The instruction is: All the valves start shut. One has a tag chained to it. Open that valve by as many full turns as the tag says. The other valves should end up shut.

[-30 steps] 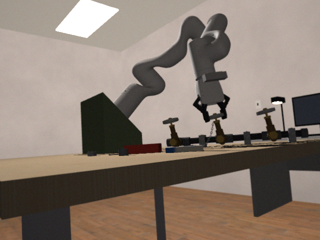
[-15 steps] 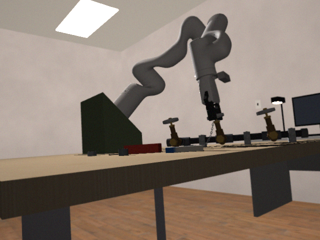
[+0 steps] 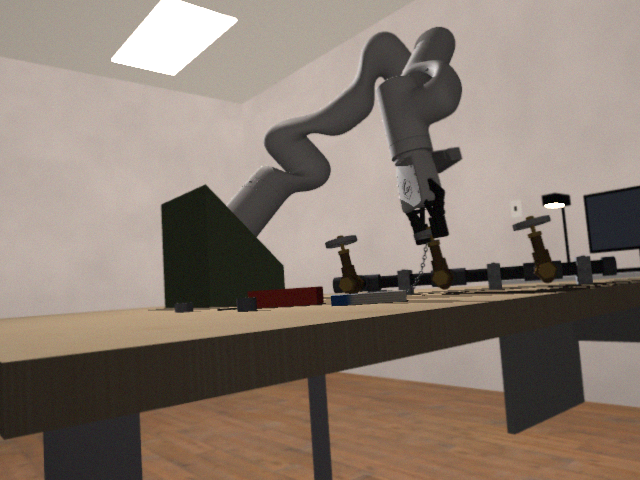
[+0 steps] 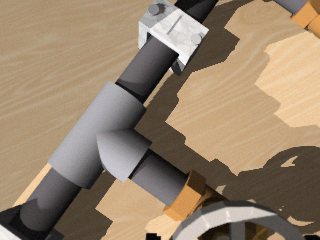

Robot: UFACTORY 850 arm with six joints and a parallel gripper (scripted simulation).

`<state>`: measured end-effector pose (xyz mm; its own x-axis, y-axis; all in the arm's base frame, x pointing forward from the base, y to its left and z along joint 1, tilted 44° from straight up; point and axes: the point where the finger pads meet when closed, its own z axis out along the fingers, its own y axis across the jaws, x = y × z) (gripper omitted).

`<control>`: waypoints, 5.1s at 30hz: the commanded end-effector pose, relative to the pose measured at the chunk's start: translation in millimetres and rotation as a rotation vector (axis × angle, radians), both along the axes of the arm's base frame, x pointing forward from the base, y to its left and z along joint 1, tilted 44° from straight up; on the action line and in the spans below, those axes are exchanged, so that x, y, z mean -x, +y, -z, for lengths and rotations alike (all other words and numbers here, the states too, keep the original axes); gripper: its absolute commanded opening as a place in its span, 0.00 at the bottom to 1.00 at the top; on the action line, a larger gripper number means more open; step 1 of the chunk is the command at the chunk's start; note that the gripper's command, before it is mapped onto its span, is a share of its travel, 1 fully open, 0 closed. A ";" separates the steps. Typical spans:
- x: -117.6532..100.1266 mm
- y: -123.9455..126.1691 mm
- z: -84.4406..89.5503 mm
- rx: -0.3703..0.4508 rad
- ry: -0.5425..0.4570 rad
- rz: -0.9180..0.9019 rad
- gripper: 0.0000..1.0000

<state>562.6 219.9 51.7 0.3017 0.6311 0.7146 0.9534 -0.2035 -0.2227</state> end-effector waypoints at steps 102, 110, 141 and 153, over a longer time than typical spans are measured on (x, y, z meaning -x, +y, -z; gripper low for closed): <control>-0.8 -0.1 -0.9 -0.098 1.578 1.425 1.00; -0.8 -0.1 -0.9 -0.072 1.930 1.694 1.00; -0.8 -0.1 -0.9 -0.063 1.971 1.724 0.00; -0.8 -0.1 -0.9 -0.062 1.936 1.694 0.00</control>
